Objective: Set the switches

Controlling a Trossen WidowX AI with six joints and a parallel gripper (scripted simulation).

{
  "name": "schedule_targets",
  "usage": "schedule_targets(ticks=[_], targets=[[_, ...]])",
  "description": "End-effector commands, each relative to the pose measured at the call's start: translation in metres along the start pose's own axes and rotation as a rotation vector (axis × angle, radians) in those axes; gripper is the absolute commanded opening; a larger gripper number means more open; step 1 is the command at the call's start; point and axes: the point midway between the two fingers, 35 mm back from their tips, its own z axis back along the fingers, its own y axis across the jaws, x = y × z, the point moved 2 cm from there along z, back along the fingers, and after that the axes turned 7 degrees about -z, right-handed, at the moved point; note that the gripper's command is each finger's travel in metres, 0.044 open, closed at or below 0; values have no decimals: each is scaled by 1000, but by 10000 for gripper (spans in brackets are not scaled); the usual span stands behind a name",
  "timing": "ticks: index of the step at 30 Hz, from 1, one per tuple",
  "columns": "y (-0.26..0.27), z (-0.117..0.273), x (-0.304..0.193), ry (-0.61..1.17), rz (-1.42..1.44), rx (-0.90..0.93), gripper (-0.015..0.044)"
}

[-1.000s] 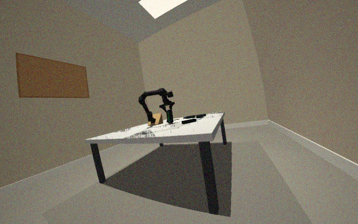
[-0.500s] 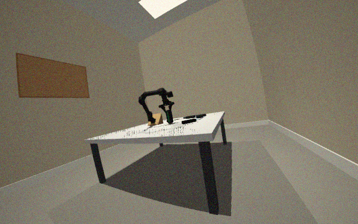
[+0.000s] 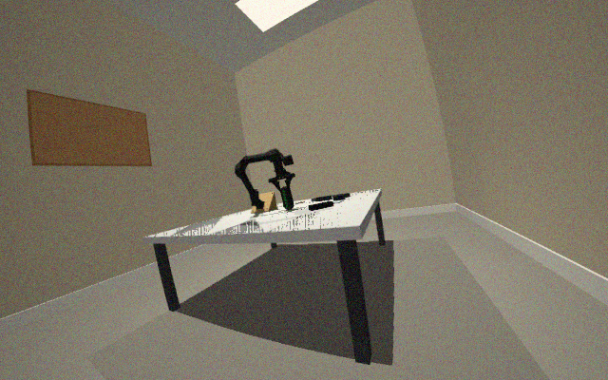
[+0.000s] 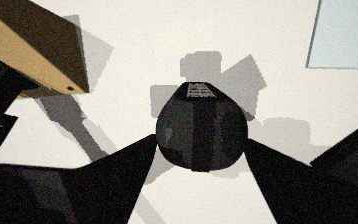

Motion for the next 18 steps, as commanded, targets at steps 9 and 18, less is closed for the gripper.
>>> schedule_targets(ticks=[9, 18], targets=[[-2, -2, -12, 37, -7, -2, 337], [-3, -3, -18, 58, -7, -4, 337]])
